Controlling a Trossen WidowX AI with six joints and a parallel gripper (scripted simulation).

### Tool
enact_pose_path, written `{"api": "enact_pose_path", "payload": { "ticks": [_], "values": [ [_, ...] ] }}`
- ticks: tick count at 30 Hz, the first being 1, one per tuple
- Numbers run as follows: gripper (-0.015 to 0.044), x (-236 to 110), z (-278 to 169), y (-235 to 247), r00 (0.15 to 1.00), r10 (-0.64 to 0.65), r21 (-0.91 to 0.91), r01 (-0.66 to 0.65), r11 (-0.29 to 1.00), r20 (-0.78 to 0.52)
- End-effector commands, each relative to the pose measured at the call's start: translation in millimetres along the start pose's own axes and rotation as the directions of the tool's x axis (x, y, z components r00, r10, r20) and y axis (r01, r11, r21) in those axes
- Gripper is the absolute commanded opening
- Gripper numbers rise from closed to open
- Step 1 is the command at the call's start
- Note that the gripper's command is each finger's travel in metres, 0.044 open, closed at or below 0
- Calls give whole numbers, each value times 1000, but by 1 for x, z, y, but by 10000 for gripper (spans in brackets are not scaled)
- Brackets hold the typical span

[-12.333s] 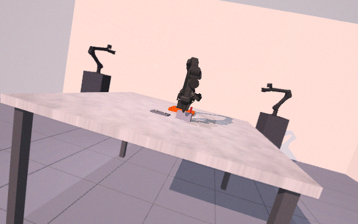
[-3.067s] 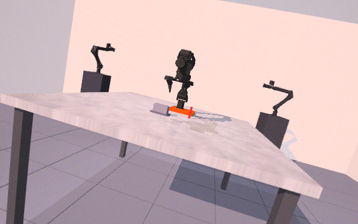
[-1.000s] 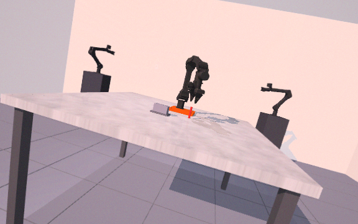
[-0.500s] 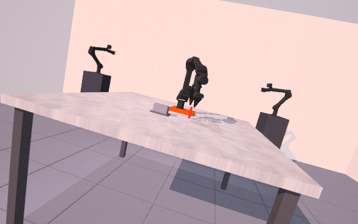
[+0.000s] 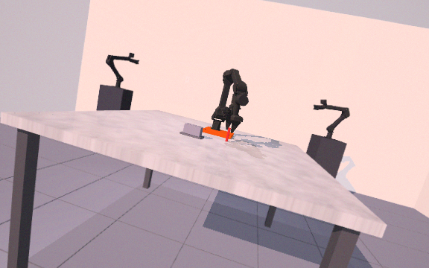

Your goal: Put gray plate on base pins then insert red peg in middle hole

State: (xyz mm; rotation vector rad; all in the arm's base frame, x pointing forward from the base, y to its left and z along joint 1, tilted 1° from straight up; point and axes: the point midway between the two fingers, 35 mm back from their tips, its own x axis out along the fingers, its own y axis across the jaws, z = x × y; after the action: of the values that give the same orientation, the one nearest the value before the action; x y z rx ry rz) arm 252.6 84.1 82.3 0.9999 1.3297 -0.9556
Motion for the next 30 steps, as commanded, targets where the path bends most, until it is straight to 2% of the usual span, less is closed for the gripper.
{"api": "enact_pose_path", "payload": {
  "ticks": [1, 10, 26, 30],
  "values": [
    [440, 9, 0, -1, 1000, -3, 5, 3, 1000, -1],
    [440, 20, 0, -2, 1000, -3, 5, 3, 1000, -1],
    [20, 20, 0, -2, 1000, -3, 5, 3, 1000, -1],
    [0, 20, 0, -2, 1000, -3, 5, 3, 1000, -1]
  ]
}}
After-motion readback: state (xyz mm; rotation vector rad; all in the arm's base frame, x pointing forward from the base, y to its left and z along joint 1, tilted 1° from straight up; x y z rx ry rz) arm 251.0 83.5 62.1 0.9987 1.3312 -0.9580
